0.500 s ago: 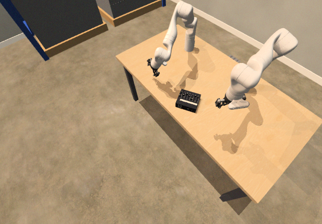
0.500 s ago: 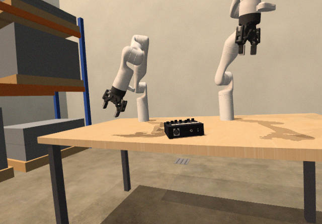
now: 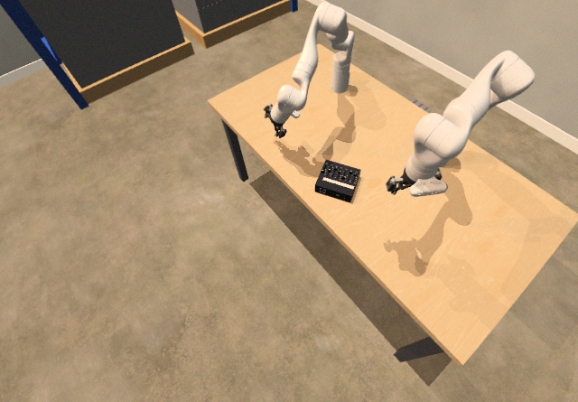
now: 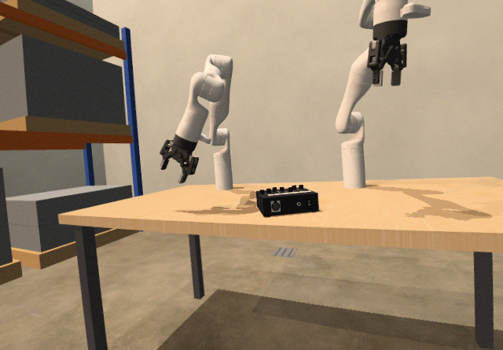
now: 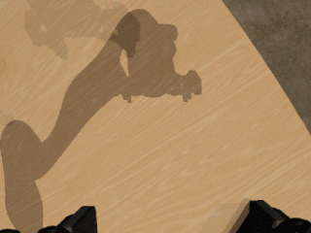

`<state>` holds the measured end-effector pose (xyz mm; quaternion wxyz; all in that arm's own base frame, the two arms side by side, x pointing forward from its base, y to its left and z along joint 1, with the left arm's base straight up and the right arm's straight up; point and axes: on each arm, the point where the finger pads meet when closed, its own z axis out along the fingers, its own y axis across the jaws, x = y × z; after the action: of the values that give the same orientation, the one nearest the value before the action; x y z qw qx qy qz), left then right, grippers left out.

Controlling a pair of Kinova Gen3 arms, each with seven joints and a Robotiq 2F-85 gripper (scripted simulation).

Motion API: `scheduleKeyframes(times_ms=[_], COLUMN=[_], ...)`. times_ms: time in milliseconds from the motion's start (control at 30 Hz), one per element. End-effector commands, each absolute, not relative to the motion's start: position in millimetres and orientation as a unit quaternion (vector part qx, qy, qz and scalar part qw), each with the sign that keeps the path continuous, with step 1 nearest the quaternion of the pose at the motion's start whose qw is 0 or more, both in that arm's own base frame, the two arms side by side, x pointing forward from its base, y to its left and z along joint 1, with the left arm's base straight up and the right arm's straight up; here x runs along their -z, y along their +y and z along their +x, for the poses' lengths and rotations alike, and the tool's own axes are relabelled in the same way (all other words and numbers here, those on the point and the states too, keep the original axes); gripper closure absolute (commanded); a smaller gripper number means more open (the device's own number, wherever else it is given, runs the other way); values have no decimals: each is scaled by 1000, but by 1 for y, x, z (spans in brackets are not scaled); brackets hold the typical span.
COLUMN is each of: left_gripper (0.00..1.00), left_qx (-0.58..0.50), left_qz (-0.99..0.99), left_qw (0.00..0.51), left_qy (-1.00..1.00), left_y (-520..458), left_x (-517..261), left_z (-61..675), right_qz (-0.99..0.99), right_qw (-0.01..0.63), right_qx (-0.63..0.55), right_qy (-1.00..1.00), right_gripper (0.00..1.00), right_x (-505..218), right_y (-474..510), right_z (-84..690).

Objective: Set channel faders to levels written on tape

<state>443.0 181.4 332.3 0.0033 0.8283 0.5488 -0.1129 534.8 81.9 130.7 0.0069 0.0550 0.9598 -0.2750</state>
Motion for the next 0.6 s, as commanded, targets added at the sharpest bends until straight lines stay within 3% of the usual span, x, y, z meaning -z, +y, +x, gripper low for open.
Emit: scheduleKeyframes(times_ms=[0, 567], left_gripper=[2, 2], left_qx=[112, 112], left_qz=[828, 828], left_qw=[3, 3], left_qy=[549, 549], left_y=[181, 181], left_x=[-333, -333], left_z=[443, 443], right_qz=[55, 65], right_qw=[8, 3], right_qx=[275, 271], right_qy=[960, 960], right_gripper=[2, 2], right_x=[-132, -132], right_y=[82, 69], right_z=[535, 536])
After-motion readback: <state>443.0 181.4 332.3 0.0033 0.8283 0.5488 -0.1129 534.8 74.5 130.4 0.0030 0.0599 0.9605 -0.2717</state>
